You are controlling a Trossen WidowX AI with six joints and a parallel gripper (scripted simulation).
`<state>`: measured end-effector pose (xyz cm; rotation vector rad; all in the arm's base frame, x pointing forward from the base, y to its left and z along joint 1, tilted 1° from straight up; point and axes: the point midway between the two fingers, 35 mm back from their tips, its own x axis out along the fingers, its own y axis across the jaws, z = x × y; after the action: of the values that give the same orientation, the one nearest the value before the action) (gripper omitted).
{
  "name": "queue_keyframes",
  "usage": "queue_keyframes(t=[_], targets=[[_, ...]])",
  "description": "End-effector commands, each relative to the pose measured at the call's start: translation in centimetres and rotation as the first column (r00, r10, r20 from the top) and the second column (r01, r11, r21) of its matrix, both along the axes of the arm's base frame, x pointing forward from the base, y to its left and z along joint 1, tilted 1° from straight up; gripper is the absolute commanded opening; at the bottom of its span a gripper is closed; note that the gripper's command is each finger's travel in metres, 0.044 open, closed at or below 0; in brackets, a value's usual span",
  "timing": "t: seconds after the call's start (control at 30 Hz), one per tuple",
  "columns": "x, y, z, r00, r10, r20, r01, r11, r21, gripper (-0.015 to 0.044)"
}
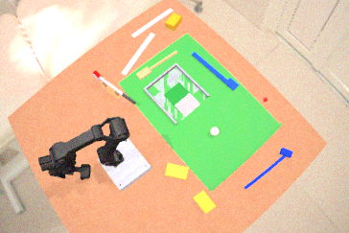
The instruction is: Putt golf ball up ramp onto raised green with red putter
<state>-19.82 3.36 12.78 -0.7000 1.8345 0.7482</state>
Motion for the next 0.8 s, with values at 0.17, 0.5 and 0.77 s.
queue_keyframes(t=[0.17,0.5,0.77], targets=[[0.8,3.6,-0.6,0.998,-0.063,0.015,0.062,0.997,0.037,0.0440],[3.9,11.7,-0.9,0.999,0.042,0.022,-0.046,0.982,0.184,0.0440],[9.8,17.8,-0.9,0.996,0.083,0.045,-0.093,0.950,0.298,0.0440]])
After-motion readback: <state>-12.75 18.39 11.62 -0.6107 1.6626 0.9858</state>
